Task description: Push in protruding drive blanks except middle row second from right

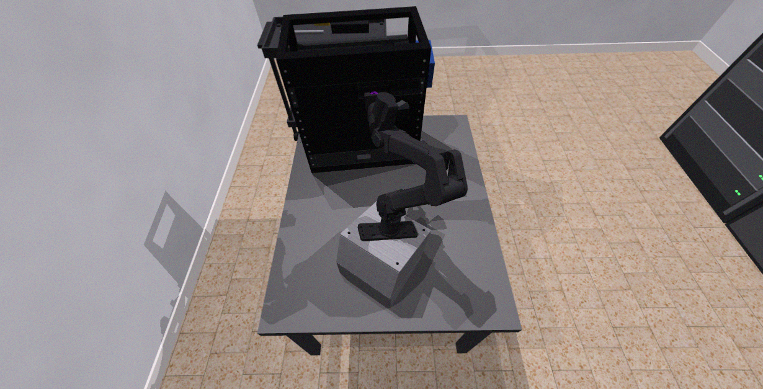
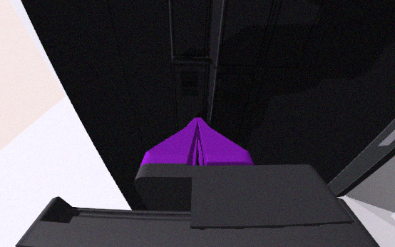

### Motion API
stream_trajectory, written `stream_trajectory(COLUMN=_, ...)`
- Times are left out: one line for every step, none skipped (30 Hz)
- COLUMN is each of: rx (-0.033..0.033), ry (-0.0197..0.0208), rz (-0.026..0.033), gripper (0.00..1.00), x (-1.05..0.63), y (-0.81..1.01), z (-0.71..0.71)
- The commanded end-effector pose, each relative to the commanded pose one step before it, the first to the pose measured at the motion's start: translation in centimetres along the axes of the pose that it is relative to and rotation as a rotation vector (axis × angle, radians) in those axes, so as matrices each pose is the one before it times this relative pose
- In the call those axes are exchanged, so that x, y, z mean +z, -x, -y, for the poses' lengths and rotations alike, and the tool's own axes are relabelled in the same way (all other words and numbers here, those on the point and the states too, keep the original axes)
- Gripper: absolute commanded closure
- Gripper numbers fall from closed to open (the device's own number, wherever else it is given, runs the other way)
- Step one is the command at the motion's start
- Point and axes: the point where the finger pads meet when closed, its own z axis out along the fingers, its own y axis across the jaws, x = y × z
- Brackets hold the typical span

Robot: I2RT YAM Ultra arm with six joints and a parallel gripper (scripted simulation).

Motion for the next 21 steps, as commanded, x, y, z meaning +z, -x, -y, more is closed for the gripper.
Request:
stream_trajectory(rx=0.04864, ry=0.11704, rz=-0.0127, gripper=1.0, x=0.765, y=0.231, z=-4.503)
stream_trajectory(rx=0.00036, ry=0.00081, rz=-0.00359, gripper=1.0, x=0.032, y=-0.115, z=-0.18)
stream_trajectory(rx=0.00039, ry=0.00089, rz=-0.00394, gripper=1.0, x=0.036, y=-0.127, z=-0.198)
stream_trajectory(rx=0.0, ry=0.0, rz=0.0, gripper=1.0, x=0.0, y=0.0, z=0.0)
stream_trajectory(rx=0.0, ry=0.0, rz=0.0, gripper=1.0, x=0.0, y=0.0, z=0.0)
stream_trajectory(rx=0.00004, ry=0.00057, rz=-0.00249, gripper=1.0, x=0.04, y=-0.079, z=-0.168)
stream_trajectory(rx=-0.00049, ry=0.0, rz=0.0, gripper=1.0, x=0.041, y=0.003, z=-0.103)
stream_trajectory(rx=-0.00024, ry=0.0, rz=0.0, gripper=1.0, x=0.02, y=0.001, z=-0.05)
stream_trajectory(rx=-0.00045, ry=-0.00032, rz=0.00138, gripper=1.0, x=0.013, y=0.046, z=0.005)
stream_trajectory(rx=-0.0004, ry=-0.00031, rz=0.00135, gripper=1.0, x=0.01, y=0.045, z=0.013)
stream_trajectory(rx=-0.00005, ry=-0.00004, rz=0.00017, gripper=1.0, x=0.001, y=0.006, z=0.002)
stream_trajectory(rx=0.0, ry=0.0, rz=0.0, gripper=1.0, x=0.0, y=0.0, z=0.0)
stream_trajectory(rx=0.0, ry=0.0, rz=0.0, gripper=1.0, x=0.0, y=0.0, z=0.0)
stream_trajectory(rx=0.0, ry=0.0, rz=0.0, gripper=1.0, x=0.0, y=0.0, z=0.0)
stream_trajectory(rx=0.0, ry=0.0, rz=0.0, gripper=1.0, x=0.0, y=0.0, z=0.0)
stream_trajectory(rx=0.0, ry=0.0, rz=0.0, gripper=1.0, x=0.0, y=0.0, z=0.0)
stream_trajectory(rx=0.0, ry=0.0, rz=0.0, gripper=1.0, x=0.0, y=0.0, z=0.0)
stream_trajectory(rx=0.0, ry=0.0, rz=0.0, gripper=1.0, x=0.0, y=0.0, z=0.0)
stream_trajectory(rx=0.0, ry=0.0, rz=0.0, gripper=1.0, x=0.0, y=0.0, z=0.0)
stream_trajectory(rx=0.0, ry=0.0, rz=0.0, gripper=1.0, x=0.0, y=0.0, z=0.0)
stream_trajectory(rx=0.0, ry=0.0, rz=0.0, gripper=1.0, x=0.0, y=0.0, z=0.0)
